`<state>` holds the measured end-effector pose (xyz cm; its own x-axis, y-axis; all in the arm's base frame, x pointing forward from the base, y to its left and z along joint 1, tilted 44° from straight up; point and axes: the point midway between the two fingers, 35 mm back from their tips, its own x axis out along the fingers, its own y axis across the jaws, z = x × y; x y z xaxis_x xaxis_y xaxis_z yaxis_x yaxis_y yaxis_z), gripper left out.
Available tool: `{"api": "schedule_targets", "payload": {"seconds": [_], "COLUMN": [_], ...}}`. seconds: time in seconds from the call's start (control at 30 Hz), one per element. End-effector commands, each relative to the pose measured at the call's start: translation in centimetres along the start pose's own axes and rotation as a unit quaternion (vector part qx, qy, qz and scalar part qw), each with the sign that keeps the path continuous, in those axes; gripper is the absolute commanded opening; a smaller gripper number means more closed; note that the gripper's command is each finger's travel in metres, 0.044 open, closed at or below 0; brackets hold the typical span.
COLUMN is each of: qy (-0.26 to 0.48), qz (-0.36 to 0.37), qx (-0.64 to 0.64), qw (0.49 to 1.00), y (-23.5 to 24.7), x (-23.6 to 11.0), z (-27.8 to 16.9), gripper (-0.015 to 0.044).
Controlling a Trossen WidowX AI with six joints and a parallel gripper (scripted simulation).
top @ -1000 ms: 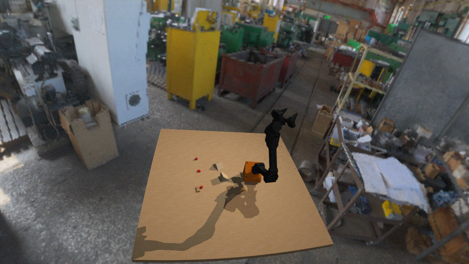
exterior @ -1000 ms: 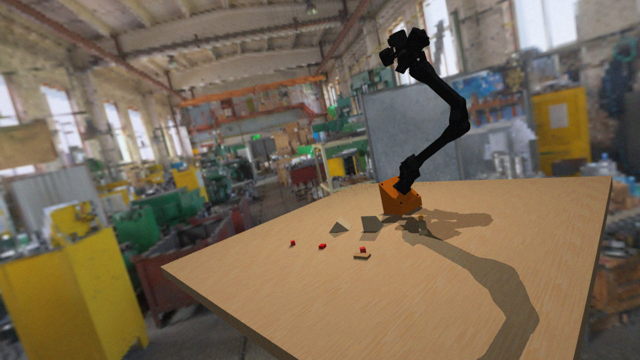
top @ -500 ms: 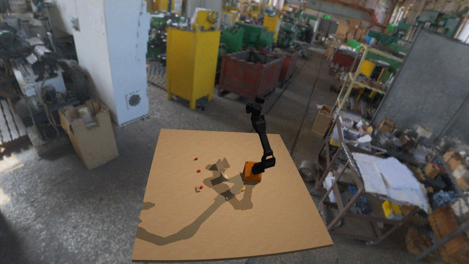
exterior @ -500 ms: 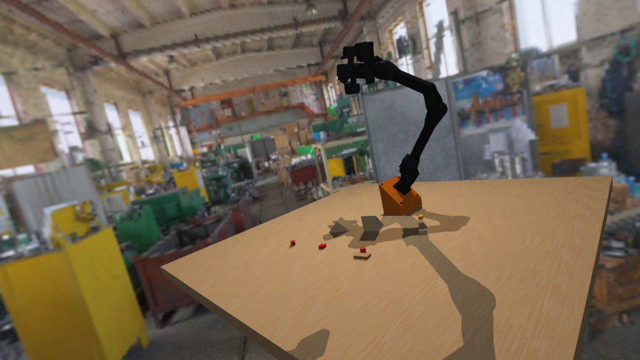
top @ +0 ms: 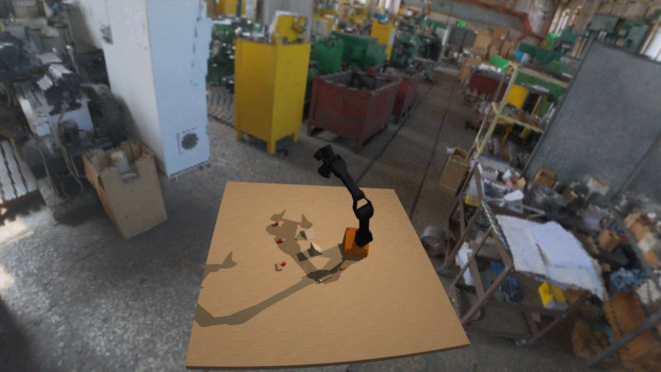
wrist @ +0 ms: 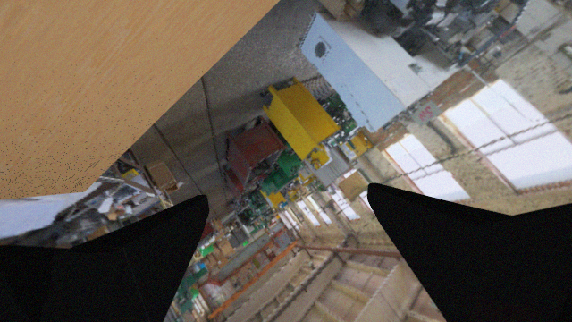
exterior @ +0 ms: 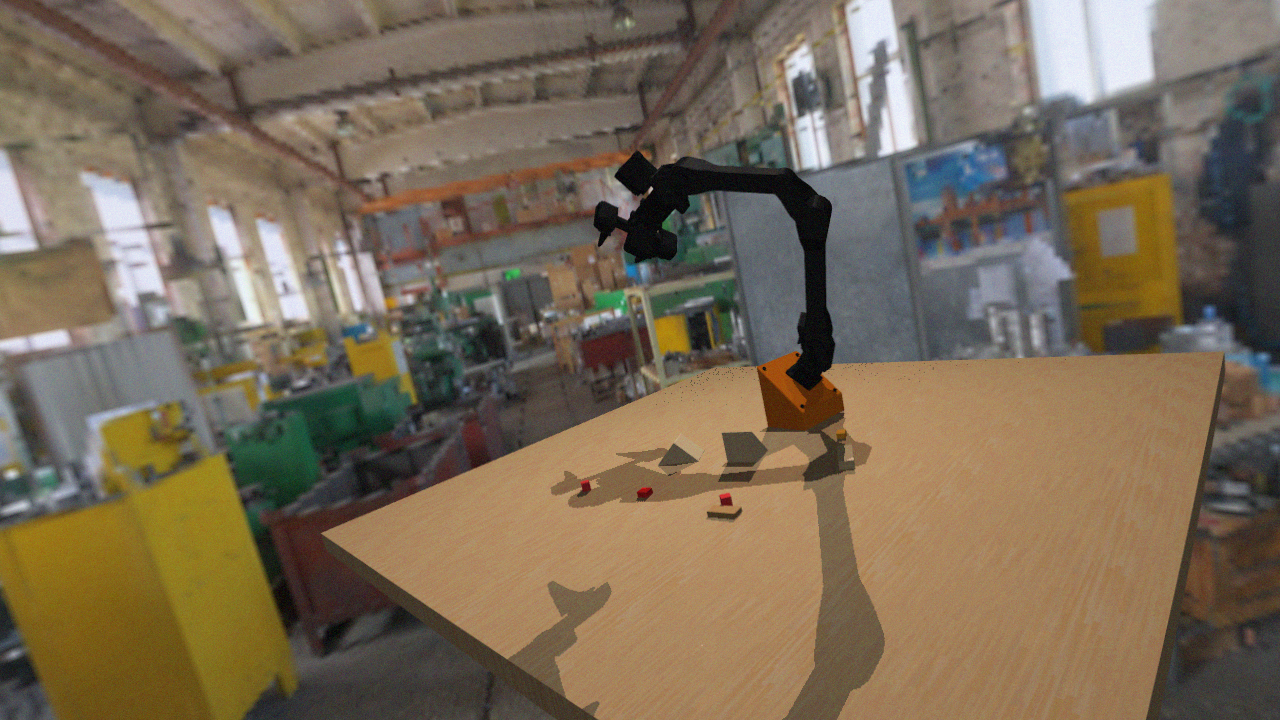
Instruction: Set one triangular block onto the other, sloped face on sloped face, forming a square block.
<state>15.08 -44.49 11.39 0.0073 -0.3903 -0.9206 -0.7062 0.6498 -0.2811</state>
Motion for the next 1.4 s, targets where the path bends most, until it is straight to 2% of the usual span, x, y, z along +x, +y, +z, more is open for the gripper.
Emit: {"api": "schedule_targets", "payload": {"seconds": [0.0,0.23,0.43,0.6,0.67,0.9,1.2,1.37], "qy": [-0.110,-0.315,-0.495,-0.613,-0.628,-0.628,-0.665,-0.668], "qz": [0.044,0.090,0.096,0.076,0.072,0.073,0.110,0.114], "qx": [-0.126,-0.313,-0.412,-0.444,-0.445,-0.445,-0.445,-0.445], "qw": [0.985,0.891,0.759,0.649,0.635,0.634,0.589,0.585], "y": [0.7,3.9,7.7,10.4,10.7,10.8,17.1,17.7], "x": [3.0,6.1,6.5,5.9,5.7,5.8,6.8,6.9], "z": [6.1,16.6,25.0,30.4,31.1,31.2,37.9,38.3], "gripper": [0.0440,0.0440,0.0440,0.0440,0.0440,0.0440,0.0440,0.0440]}}
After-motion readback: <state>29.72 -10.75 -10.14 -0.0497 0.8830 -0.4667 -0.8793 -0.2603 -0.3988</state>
